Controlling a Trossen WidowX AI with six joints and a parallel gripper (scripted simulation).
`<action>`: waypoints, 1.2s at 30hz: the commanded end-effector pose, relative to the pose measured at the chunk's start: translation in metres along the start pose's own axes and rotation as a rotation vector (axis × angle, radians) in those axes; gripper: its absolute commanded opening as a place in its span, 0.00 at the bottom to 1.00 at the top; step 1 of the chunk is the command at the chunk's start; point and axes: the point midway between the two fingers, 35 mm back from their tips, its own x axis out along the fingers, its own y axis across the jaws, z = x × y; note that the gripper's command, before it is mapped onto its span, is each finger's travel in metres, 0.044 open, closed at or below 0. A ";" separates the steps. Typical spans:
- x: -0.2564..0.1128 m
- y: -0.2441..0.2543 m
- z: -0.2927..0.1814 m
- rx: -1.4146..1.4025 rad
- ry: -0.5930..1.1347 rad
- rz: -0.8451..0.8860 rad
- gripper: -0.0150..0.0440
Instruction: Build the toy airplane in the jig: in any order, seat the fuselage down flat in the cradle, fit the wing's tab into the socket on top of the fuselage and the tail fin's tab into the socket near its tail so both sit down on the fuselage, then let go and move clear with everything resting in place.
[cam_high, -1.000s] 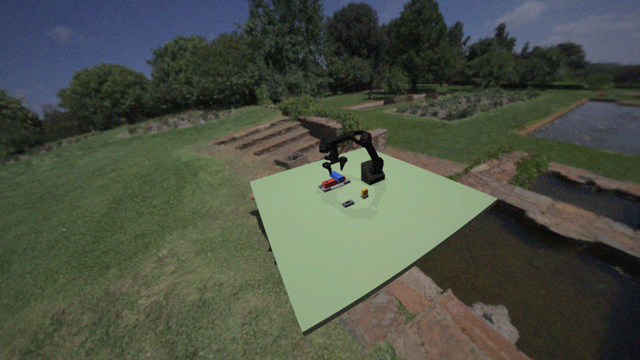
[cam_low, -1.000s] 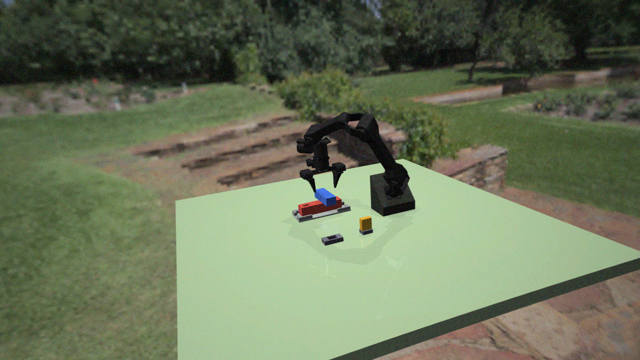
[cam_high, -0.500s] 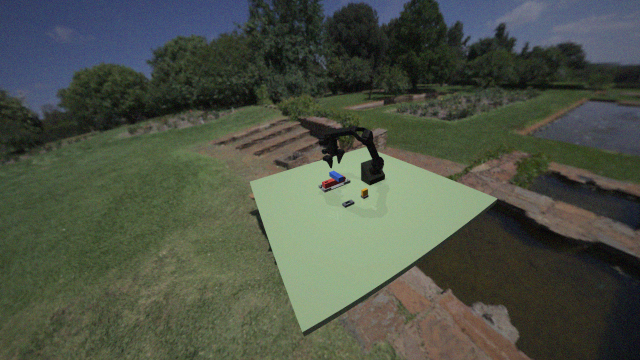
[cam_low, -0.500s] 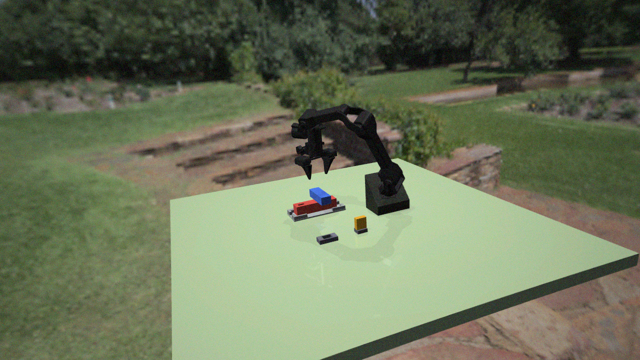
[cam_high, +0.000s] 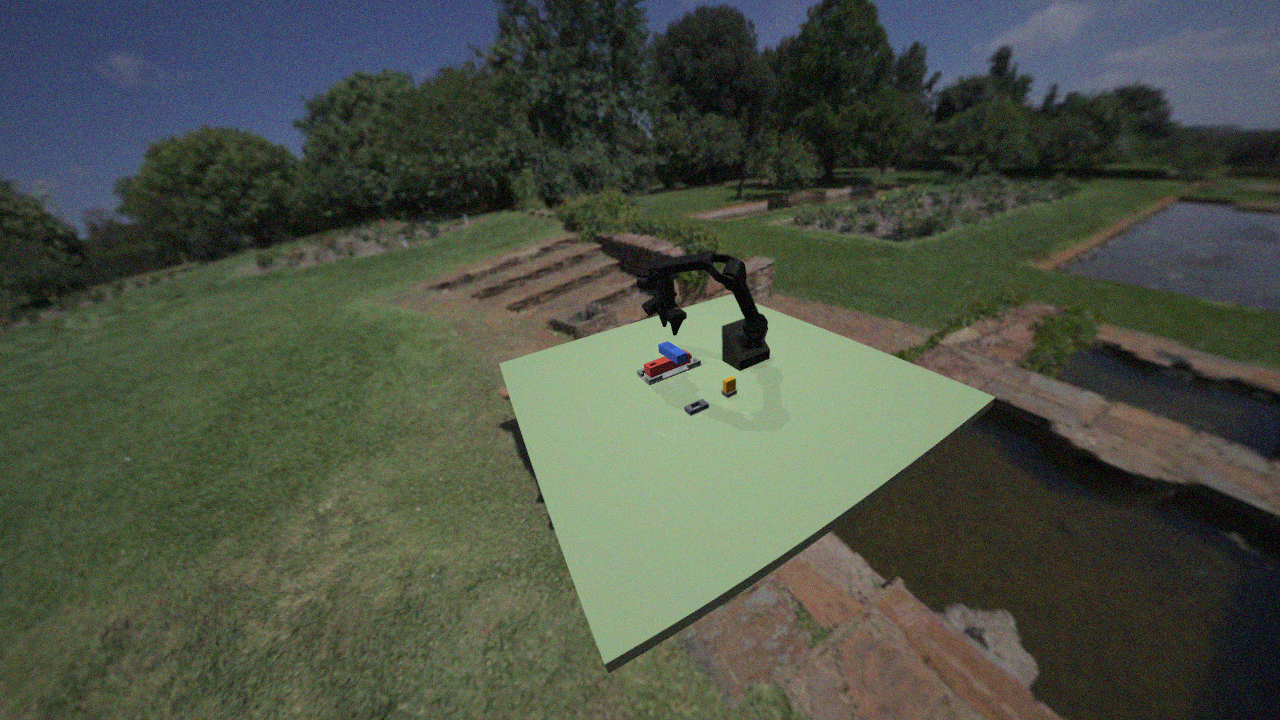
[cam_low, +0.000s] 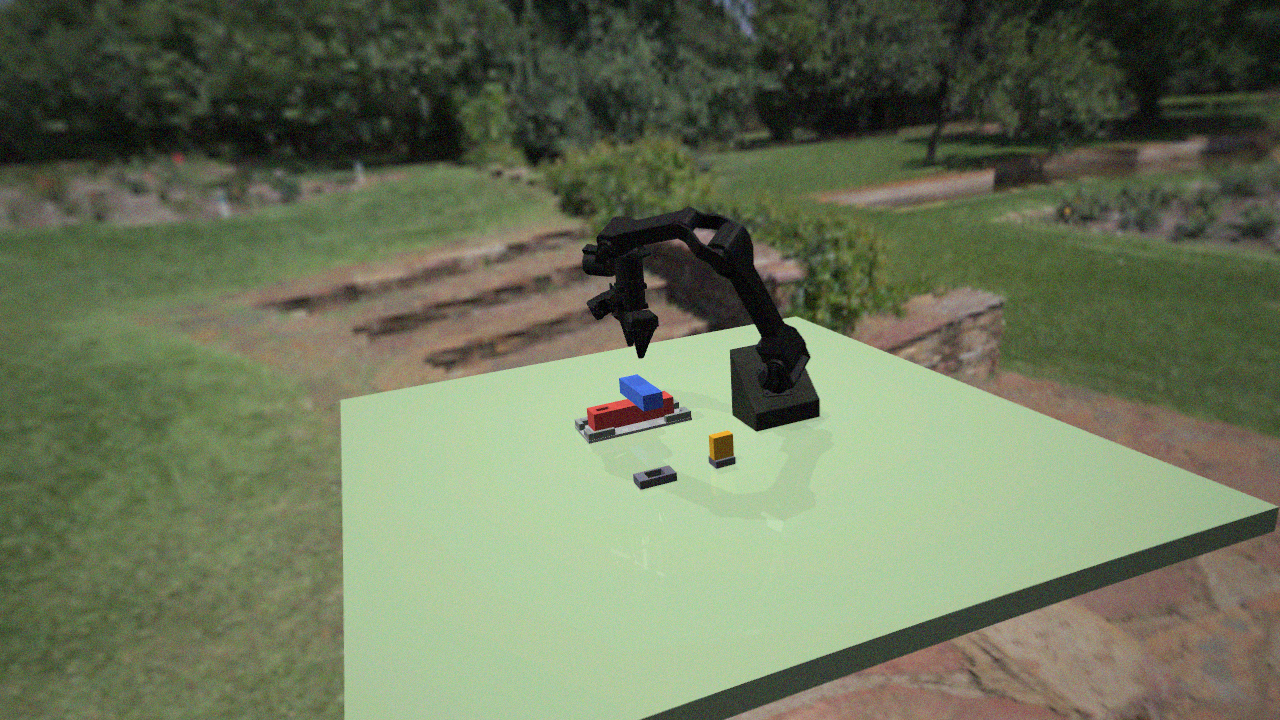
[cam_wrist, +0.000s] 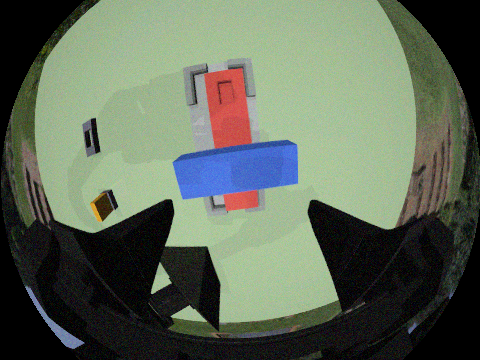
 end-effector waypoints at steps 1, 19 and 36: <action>-0.001 -0.001 0.000 -0.150 0.002 -0.003 1.00; -0.014 0.177 -0.025 -0.113 -0.028 -0.025 1.00; 0.042 0.267 -0.085 -0.128 -0.012 0.007 1.00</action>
